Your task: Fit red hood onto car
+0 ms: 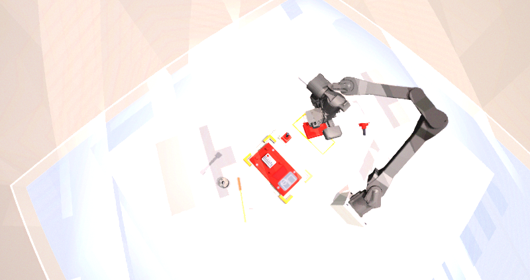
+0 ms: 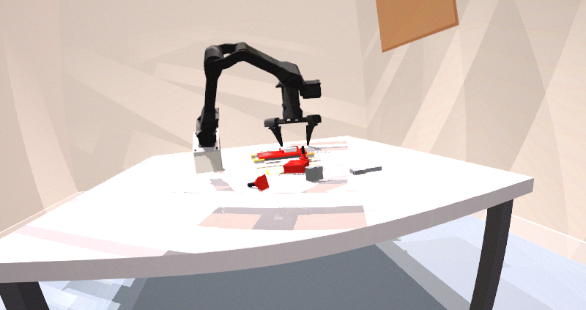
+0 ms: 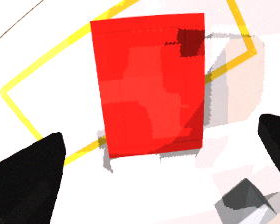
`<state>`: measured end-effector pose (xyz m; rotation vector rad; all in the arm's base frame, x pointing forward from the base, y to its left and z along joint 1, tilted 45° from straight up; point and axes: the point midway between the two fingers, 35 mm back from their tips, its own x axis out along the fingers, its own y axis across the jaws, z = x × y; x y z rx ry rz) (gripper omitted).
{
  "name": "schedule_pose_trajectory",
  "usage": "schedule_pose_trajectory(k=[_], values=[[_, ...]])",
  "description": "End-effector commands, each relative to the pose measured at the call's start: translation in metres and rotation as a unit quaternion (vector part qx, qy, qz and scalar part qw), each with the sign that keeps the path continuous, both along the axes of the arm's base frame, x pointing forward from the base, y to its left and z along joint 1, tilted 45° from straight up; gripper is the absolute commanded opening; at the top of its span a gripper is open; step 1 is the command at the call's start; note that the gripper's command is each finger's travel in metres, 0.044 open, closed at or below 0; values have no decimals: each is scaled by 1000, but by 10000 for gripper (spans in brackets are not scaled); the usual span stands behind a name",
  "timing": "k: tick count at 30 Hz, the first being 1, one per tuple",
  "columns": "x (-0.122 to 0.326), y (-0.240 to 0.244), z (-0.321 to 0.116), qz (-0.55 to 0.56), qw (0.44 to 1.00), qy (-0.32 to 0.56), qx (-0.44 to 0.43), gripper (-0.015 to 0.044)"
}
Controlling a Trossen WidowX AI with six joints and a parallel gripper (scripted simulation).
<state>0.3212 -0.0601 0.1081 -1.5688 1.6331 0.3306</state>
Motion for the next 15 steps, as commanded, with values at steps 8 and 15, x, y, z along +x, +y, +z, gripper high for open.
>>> schedule_pose_trajectory(k=[8,15], values=[[1,-6,-7,1,1000,7,2,440],[2,-9,-10,1,1000,7,2,440]])
